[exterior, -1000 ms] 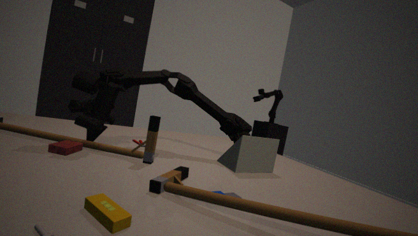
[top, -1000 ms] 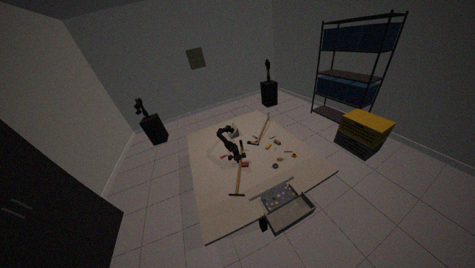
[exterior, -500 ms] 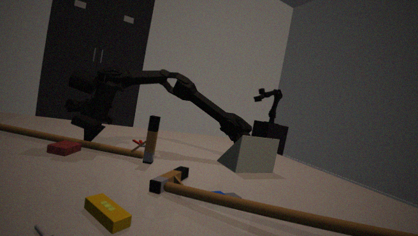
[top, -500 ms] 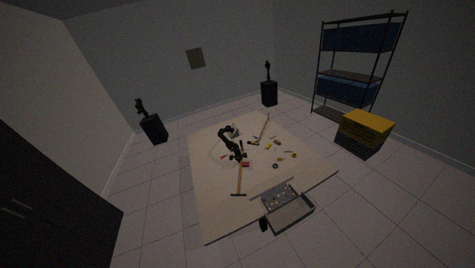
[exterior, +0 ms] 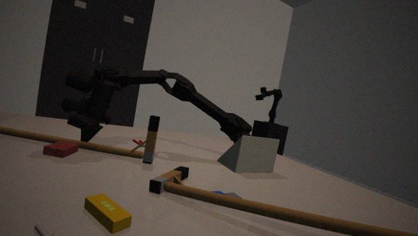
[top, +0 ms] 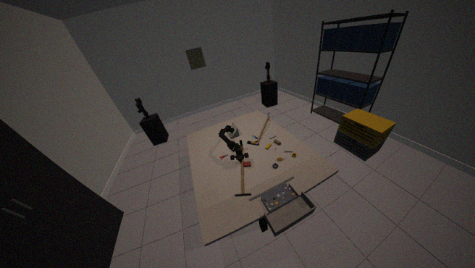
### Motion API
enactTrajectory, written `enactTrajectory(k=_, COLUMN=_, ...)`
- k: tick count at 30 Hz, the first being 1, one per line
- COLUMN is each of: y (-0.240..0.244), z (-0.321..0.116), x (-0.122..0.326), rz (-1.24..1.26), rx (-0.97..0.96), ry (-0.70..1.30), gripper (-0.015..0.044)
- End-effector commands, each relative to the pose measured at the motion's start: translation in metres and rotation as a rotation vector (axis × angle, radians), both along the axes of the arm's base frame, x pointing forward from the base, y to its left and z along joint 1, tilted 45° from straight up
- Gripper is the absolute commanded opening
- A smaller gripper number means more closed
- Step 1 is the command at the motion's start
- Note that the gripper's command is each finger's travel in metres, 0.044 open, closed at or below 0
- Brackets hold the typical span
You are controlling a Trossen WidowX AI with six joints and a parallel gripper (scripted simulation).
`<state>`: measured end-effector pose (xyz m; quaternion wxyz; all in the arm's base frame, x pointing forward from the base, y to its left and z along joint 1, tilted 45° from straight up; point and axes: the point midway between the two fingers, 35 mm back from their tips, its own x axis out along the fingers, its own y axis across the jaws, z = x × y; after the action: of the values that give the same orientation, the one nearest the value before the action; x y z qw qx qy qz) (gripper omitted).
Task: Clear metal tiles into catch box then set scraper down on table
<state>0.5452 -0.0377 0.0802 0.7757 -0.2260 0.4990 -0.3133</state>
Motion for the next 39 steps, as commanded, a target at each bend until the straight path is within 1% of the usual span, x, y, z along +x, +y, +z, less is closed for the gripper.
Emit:
enactTrajectory(k=1, y=0.002, z=-0.008, x=0.001, rz=-0.006, rx=0.002, ry=0.004, gripper=0.0)
enactTrajectory(k=32, y=0.024, z=-0.028, x=0.011, rz=-0.005, rx=0.002, ry=0.003, gripper=0.0)
enactTrajectory(k=33, y=0.024, z=-0.019, x=0.01, rz=0.003, rx=0.0, ry=-0.002, gripper=0.0)
enactTrajectory(k=39, y=0.038, z=-0.005, x=0.009, rz=0.001, rx=0.008, ry=-0.034, gripper=0.0)
